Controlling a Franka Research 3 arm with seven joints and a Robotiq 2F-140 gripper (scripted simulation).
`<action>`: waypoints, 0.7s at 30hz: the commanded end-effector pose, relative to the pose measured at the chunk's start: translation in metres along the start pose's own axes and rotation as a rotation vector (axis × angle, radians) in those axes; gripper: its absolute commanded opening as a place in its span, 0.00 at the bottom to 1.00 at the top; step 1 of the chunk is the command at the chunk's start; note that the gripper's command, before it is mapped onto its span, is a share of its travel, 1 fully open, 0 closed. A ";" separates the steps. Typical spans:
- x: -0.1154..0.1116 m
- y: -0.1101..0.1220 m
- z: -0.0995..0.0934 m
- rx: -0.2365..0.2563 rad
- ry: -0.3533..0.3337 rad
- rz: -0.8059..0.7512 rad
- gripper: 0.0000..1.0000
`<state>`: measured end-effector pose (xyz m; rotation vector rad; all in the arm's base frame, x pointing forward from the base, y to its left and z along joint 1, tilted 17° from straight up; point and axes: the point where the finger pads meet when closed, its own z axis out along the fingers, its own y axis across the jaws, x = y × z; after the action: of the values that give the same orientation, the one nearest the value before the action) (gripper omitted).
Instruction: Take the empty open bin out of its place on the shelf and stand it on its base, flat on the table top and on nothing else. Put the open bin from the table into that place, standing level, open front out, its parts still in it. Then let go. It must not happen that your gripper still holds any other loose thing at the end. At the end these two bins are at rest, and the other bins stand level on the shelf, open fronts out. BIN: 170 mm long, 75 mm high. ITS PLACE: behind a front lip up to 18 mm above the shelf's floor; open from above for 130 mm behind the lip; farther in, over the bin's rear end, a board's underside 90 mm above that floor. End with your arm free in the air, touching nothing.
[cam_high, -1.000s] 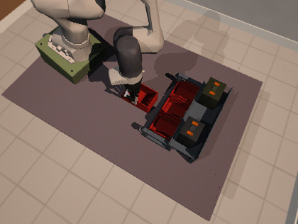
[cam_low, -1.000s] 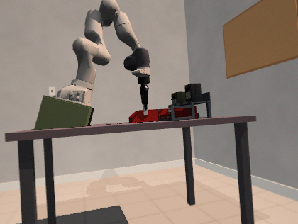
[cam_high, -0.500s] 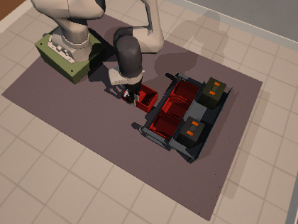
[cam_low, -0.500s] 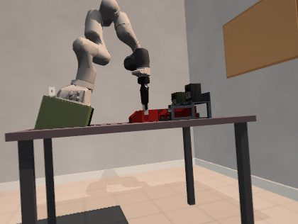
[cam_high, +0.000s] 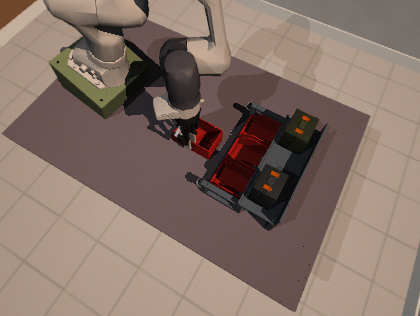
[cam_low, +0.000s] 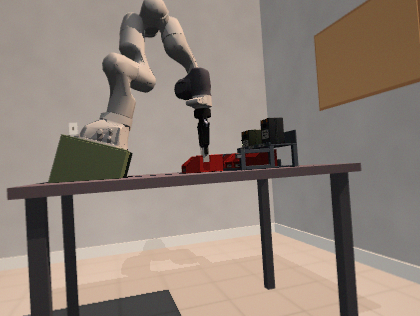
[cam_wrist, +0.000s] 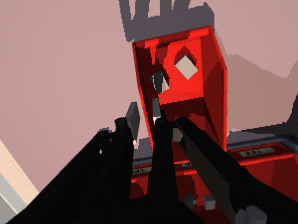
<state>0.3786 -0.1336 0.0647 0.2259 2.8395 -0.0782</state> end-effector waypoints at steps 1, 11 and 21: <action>-0.001 0.001 0.000 0.001 -0.002 -0.007 0.15; -0.001 0.001 0.000 0.001 -0.002 -0.007 0.15; -0.001 0.001 -0.003 0.001 -0.002 -0.007 0.15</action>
<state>0.3798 -0.1338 0.0670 0.2190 2.8363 -0.0851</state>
